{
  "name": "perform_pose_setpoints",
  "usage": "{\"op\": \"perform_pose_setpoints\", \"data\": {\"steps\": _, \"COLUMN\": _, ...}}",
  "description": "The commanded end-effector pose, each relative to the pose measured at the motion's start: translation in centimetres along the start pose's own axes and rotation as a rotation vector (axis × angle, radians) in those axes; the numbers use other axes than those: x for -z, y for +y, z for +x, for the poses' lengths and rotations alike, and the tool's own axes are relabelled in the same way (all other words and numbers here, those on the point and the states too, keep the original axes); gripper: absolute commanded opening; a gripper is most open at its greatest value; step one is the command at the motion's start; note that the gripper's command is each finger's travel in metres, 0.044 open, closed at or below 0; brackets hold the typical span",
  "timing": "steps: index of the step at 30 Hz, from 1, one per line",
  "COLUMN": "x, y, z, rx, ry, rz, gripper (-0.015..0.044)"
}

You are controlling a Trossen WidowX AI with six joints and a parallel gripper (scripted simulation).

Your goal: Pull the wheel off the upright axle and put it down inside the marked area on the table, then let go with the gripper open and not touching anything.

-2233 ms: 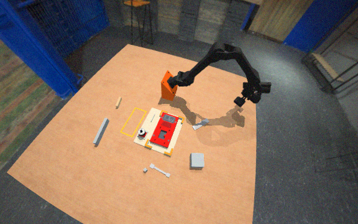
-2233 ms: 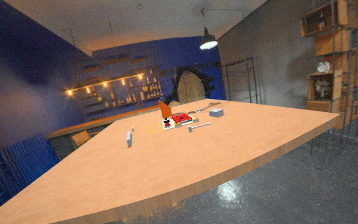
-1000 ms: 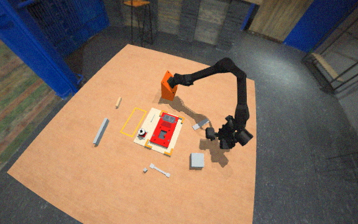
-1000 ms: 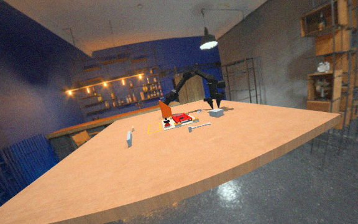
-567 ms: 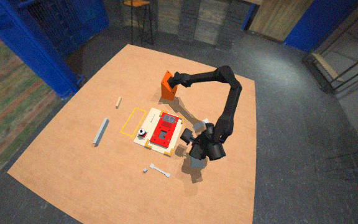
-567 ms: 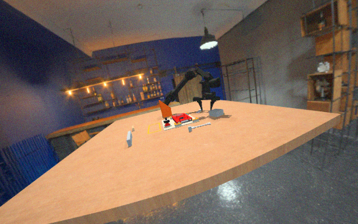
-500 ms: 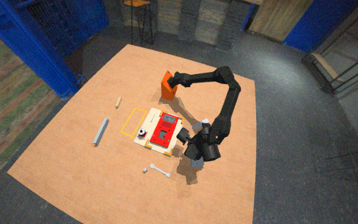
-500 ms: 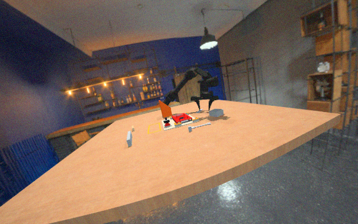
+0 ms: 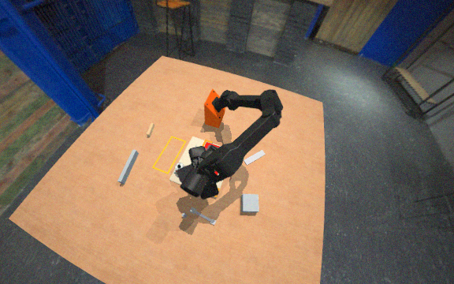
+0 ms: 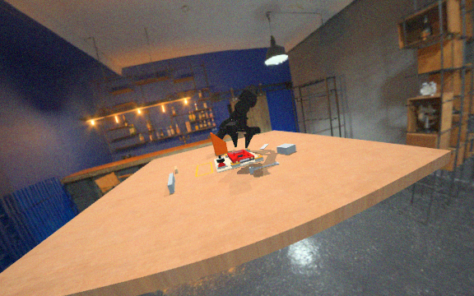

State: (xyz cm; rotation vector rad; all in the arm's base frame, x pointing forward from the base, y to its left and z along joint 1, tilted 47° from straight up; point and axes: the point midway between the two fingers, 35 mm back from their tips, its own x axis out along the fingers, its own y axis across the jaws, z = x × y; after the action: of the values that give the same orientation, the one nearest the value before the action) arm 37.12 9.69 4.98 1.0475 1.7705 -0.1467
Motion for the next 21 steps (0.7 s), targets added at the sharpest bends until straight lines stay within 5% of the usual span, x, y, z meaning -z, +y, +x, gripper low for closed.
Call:
{"op": "perform_pose_setpoints", "data": {"steps": 1, "x": -2.1, "y": -1.7, "z": -0.3, "rx": -0.015, "ry": 0.035, "rz": 0.120, "gripper": 0.0300}}
{"op": "perform_pose_setpoints", "data": {"steps": 11, "x": -8.1, "y": -8.6, "z": -1.1, "rx": -0.068, "ry": 0.174, "rz": 0.675, "gripper": 0.0300}}
{"op": "perform_pose_setpoints", "data": {"steps": 21, "x": -8.0, "y": -8.5, "z": 0.9, "rx": -0.069, "ry": 0.176, "rz": 0.685, "gripper": 0.0300}}
